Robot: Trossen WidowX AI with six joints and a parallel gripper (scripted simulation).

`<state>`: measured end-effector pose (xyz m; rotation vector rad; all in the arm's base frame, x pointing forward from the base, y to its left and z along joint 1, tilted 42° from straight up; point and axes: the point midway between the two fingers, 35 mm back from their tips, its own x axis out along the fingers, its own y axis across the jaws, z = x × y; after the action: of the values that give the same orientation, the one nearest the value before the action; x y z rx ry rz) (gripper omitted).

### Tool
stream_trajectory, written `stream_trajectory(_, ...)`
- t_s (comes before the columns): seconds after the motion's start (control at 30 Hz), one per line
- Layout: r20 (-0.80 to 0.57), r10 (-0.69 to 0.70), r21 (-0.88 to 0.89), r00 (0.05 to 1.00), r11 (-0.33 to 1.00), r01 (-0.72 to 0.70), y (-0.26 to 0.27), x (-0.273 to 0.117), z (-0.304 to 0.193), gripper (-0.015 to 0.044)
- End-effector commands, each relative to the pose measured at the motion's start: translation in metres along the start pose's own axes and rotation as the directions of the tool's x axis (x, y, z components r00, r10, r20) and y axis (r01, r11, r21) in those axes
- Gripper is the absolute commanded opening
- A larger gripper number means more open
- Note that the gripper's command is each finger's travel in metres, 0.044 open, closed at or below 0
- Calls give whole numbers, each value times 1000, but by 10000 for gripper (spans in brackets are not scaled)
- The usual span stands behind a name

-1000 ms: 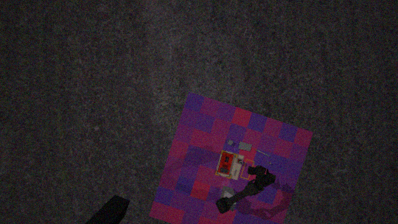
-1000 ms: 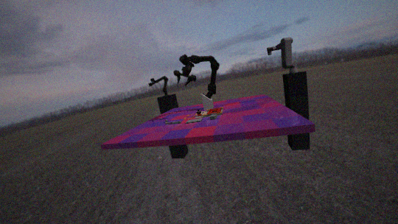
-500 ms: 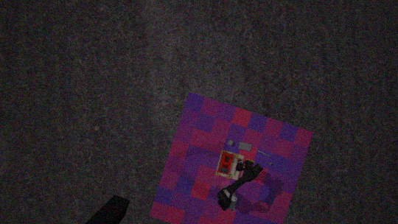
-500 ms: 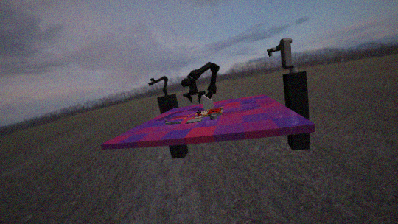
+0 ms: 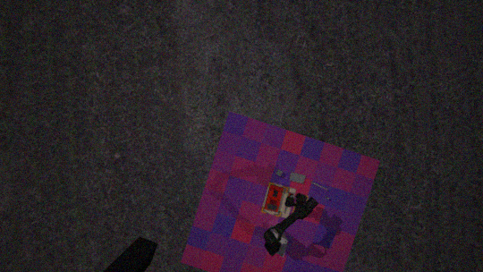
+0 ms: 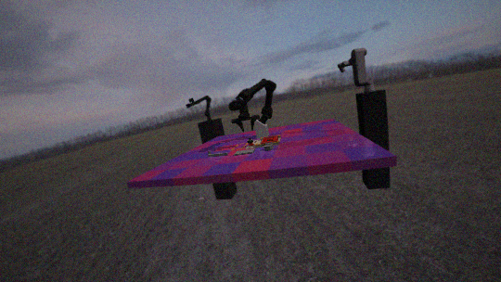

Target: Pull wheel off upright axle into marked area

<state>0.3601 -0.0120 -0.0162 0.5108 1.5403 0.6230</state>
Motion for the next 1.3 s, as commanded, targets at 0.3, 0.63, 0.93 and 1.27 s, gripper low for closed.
stream_trajectory(0.3, 3, 7, -1, 1000, 1000, -7, 5, 73, 3, 300)
stream_trajectory(0.63, -10, 3, -7, 1000, 1000, -3, 5, 71, 2, 175)
stream_trajectory(0.93, -9, 3, -7, 1000, 1000, -3, 5, 70, 2, 37)
stream_trajectory(1.27, -8, 3, -7, 1000, 1000, -3, 5, 67, 2, 0)
